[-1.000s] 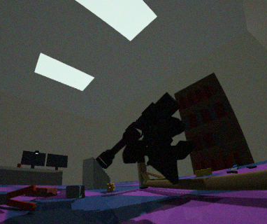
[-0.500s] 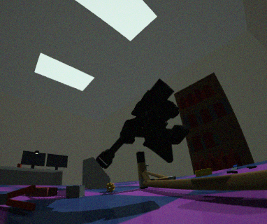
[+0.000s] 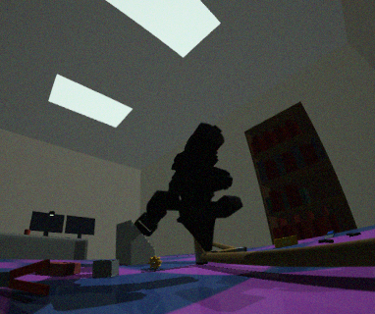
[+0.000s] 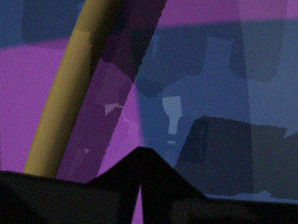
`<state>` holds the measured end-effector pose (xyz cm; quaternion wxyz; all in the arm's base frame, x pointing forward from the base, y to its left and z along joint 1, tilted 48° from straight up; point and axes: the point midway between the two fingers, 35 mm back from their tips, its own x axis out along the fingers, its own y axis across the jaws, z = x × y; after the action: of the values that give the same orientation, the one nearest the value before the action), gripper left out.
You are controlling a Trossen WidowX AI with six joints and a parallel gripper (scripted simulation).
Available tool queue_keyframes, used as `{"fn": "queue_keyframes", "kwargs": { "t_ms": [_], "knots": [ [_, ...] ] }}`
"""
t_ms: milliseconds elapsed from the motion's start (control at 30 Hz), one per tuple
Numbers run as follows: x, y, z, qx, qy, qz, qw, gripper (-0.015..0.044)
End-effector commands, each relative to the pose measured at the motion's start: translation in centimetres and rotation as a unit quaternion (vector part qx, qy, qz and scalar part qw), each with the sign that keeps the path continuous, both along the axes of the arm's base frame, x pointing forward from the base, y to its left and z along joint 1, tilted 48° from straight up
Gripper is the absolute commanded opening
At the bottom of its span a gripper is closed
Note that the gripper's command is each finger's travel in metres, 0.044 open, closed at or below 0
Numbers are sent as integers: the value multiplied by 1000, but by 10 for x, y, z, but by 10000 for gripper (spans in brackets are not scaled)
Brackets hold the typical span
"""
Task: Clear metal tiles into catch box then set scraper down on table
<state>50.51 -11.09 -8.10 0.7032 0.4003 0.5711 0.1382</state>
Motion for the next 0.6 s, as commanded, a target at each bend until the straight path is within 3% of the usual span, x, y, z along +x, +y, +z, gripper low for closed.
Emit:
{"fn": "queue_keyframes", "kwargs": {
  "t_ms": [0, 567],
  "knots": [
    [-2, 3, -1, 4, -2, 6, 1000, 0],
    [1, 24, -18, 2, -1, 6, 1000, 0]
  ]
}}
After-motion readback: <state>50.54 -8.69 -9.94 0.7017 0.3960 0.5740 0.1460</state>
